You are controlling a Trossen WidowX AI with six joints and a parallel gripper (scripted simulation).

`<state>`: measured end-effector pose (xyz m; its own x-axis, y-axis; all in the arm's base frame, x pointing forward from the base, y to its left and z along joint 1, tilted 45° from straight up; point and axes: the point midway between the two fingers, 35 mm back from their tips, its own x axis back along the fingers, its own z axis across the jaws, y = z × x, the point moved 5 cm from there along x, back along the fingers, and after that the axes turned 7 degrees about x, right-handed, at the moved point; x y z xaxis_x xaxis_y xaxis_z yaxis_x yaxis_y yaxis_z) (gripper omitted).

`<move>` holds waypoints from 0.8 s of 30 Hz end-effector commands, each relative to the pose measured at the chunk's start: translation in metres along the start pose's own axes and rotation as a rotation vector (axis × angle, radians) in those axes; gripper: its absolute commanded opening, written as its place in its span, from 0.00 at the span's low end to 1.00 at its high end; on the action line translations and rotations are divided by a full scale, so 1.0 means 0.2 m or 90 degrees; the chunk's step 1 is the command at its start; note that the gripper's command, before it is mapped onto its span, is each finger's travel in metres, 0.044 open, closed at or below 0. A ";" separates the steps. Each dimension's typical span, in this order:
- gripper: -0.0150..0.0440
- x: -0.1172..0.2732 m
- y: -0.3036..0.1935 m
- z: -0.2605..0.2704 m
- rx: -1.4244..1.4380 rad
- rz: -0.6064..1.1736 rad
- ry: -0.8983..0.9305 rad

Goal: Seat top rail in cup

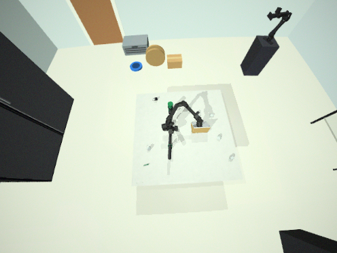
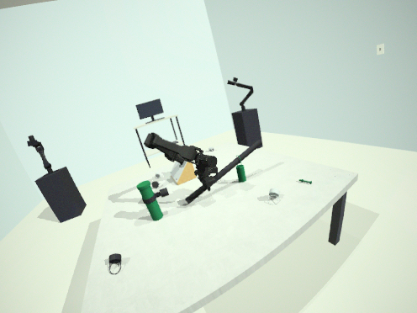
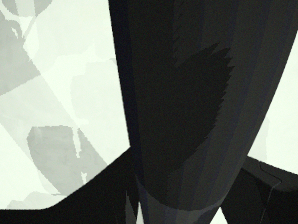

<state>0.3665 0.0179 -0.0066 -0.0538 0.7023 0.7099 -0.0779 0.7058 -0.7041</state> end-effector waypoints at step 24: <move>0.25 0.29 -0.16 0.01 0.008 0.163 0.022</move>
<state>0.3637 0.0359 0.0574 -0.0406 0.8625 0.5045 -0.0777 0.5006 -0.8622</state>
